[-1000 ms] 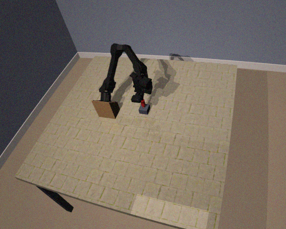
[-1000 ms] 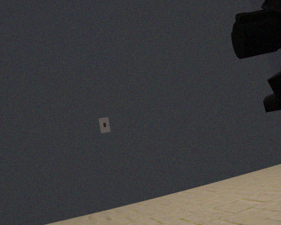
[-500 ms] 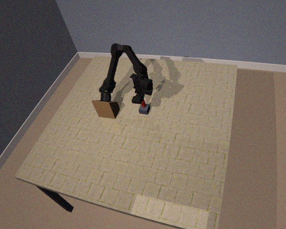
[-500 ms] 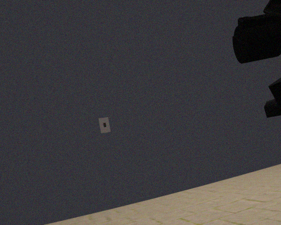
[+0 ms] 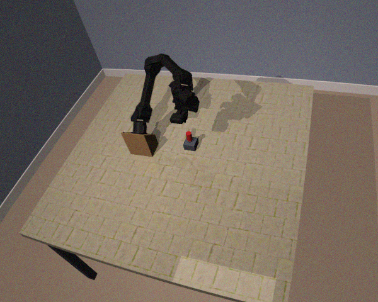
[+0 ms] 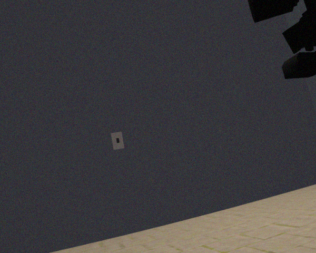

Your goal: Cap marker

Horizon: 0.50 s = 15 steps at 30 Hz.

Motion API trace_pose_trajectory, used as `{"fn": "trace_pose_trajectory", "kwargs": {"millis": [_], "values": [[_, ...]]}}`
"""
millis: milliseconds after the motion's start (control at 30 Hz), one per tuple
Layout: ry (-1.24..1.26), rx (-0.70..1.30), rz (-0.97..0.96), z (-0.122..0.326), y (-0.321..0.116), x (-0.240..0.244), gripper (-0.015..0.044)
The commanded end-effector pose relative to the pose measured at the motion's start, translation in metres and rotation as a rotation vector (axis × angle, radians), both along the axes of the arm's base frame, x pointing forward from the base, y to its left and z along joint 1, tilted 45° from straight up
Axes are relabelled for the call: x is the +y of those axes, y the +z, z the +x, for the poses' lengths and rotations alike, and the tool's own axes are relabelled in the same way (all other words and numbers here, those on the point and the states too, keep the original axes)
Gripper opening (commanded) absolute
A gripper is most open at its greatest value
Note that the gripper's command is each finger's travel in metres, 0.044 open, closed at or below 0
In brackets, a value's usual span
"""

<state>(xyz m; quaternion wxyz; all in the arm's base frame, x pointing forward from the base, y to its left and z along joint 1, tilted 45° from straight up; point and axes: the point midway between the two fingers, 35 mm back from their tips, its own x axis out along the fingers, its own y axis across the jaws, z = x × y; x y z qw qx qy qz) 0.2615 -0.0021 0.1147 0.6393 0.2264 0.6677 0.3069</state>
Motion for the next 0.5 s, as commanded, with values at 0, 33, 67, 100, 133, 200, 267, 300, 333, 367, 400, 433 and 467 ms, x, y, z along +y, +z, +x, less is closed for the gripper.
{"fn": "trace_pose_trajectory", "kwargs": {"millis": [0, 33, 67, 100, 133, 200, 267, 300, 333, 367, 400, 433, 467], "values": [[0.006, -0.001, -0.002, 0.0002, 0.0006, -0.0013, 0.0158], [0.006, -0.001, -0.002, 0.0002, 0.0006, -0.0013, 0.0184], [0.006, -0.001, -0.002, 0.0002, 0.0006, -0.0013, 0.0210], [0.006, -0.001, -0.002, 0.0002, 0.0006, -0.0013, 0.0236], [0.006, -0.001, -0.002, 0.0002, 0.0006, -0.0013, 0.0263], [0.006, -0.001, -0.002, 0.0002, 0.0006, -0.0013, 0.0315], [0.006, -0.001, -0.002, 0.0002, 0.0006, -0.0013, 0.0368], [0.006, -0.001, -0.002, 0.0002, 0.0006, -0.0013, 0.0394], [0.006, -0.001, -0.002, 0.0002, 0.0006, -0.0013, 0.0420], [0.006, -0.001, -0.002, 0.0002, 0.0006, -0.0013, 0.0440], [0.006, -0.001, -0.002, 0.0002, 0.0006, -0.0013, 0.0440], [0.006, -0.001, -0.002, 0.0002, 0.0006, -0.0013, 0.0440], [0.006, -0.001, -0.002, 0.0002, 0.0006, -0.0013, 0.0440]]}}
